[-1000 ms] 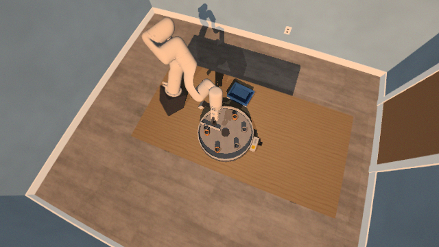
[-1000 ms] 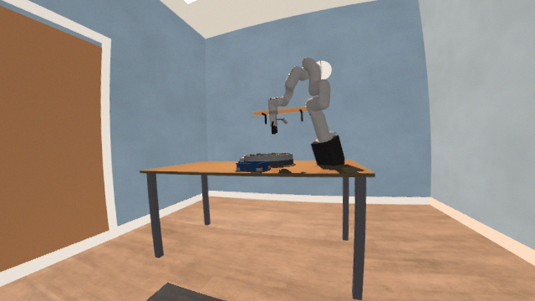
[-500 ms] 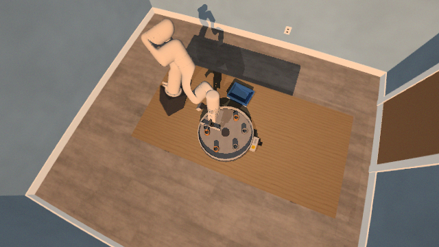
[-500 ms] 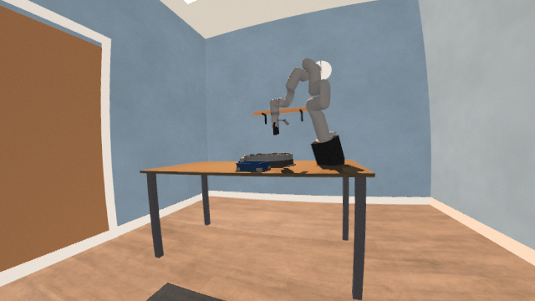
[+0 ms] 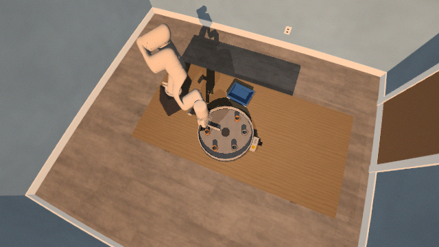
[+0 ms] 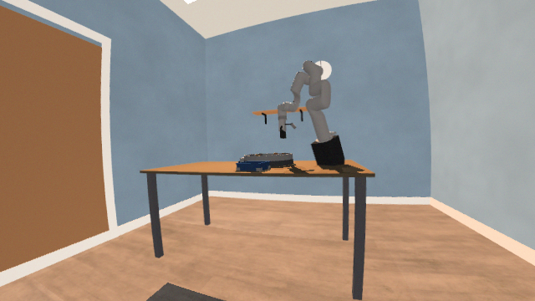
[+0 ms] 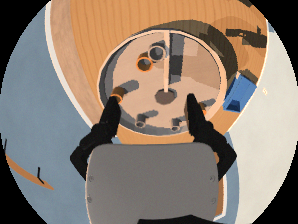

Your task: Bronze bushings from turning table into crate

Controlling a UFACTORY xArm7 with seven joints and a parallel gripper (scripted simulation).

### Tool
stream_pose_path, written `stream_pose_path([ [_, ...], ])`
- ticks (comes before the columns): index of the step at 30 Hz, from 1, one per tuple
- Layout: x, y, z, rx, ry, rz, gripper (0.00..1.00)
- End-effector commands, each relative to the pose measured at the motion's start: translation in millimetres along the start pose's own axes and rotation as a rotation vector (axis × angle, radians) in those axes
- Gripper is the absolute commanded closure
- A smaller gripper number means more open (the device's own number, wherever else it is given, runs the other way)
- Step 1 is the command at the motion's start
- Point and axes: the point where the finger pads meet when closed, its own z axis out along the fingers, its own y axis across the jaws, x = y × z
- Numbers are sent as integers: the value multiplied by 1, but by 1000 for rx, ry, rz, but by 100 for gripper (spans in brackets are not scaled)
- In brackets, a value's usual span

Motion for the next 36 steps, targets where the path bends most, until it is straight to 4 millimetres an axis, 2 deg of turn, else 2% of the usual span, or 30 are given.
stream_pose_path([
  [1, -1, -5, 5, -11, 0, -1, 0],
  [23, -1, -5, 5, -11, 0, -1, 0],
  [24, -1, -5, 5, -11, 0, -1, 88],
  [36, -1, -5, 5, -11, 0, -1, 88],
])
